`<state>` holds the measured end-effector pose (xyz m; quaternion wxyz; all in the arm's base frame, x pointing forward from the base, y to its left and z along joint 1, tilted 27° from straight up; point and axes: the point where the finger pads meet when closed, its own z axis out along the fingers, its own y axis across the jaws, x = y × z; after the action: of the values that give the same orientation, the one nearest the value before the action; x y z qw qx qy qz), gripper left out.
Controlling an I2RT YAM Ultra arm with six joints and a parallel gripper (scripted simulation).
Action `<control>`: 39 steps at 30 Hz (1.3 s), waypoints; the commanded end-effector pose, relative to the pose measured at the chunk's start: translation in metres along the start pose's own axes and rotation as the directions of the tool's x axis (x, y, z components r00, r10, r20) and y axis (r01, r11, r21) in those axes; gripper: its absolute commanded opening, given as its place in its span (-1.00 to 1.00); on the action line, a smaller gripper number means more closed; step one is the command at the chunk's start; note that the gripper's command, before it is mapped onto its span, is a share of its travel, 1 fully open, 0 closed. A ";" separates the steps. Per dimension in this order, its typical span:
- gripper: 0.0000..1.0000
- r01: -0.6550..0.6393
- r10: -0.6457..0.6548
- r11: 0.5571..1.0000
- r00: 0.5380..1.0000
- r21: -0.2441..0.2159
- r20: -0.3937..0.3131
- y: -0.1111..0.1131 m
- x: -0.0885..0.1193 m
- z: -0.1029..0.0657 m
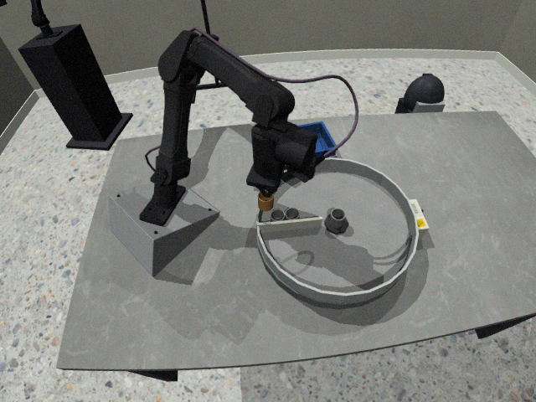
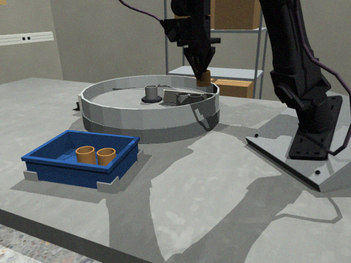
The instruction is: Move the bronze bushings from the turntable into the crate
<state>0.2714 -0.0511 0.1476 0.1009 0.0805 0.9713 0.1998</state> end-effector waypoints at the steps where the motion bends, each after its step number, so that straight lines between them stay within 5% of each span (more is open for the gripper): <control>1: -1.00 0.009 -0.010 1.000 0.998 0.024 0.059 0.012 -0.009 -0.019; 9: -1.00 0.012 -0.013 1.000 0.998 0.024 0.067 0.038 -0.013 -0.019; 24: -1.00 -0.006 0.006 1.000 1.000 0.015 0.031 0.140 -0.020 -0.013; 26: -1.00 -0.006 0.006 1.000 1.000 0.015 0.031 0.140 -0.020 -0.013; 39: -1.00 -0.006 0.006 1.000 0.999 0.010 0.035 0.245 -0.028 -0.016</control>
<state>0.3187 0.1587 0.2516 0.1131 0.0485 0.9702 0.2088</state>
